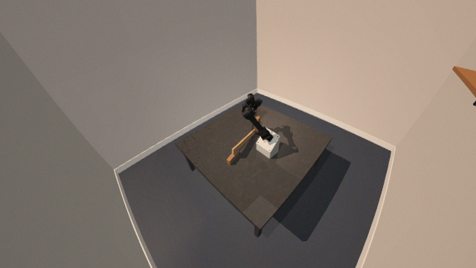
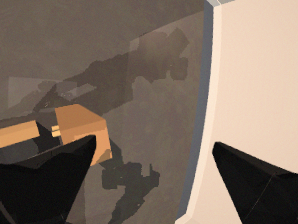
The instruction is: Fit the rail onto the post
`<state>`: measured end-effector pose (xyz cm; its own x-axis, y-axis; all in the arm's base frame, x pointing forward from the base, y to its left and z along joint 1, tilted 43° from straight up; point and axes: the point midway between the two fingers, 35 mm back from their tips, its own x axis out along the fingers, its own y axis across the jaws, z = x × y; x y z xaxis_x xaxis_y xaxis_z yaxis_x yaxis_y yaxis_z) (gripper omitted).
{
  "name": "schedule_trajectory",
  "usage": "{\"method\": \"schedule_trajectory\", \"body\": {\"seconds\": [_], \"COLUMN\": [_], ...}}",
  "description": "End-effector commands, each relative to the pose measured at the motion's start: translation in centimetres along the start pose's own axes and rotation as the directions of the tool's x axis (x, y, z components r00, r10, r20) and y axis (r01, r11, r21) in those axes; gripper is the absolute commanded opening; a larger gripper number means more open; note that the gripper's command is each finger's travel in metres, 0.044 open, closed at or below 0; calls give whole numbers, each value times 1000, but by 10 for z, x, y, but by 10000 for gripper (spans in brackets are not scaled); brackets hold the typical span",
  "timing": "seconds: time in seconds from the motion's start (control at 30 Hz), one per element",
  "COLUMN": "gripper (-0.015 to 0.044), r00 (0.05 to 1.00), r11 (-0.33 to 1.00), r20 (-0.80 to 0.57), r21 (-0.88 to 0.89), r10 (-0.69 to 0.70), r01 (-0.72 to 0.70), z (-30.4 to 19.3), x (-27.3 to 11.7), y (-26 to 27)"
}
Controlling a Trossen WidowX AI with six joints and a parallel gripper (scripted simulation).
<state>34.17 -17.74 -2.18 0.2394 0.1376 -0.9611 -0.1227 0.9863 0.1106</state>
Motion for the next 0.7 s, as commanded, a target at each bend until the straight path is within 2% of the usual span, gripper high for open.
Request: {"method": "schedule_trajectory", "body": {"seconds": [0.0, 0.33, 0.67], "gripper": [440, 440, 440], "r00": [978, 905, 793], "r11": [840, 368, -142], "r20": [-18, -73, -143], "r21": [-509, -898, -987], "r10": [208, 420, 593], "r01": [-187, -243, -72], "z": [-3, -21, -53], "x": [17, 28, 24], "y": [75, 154, 225]}}
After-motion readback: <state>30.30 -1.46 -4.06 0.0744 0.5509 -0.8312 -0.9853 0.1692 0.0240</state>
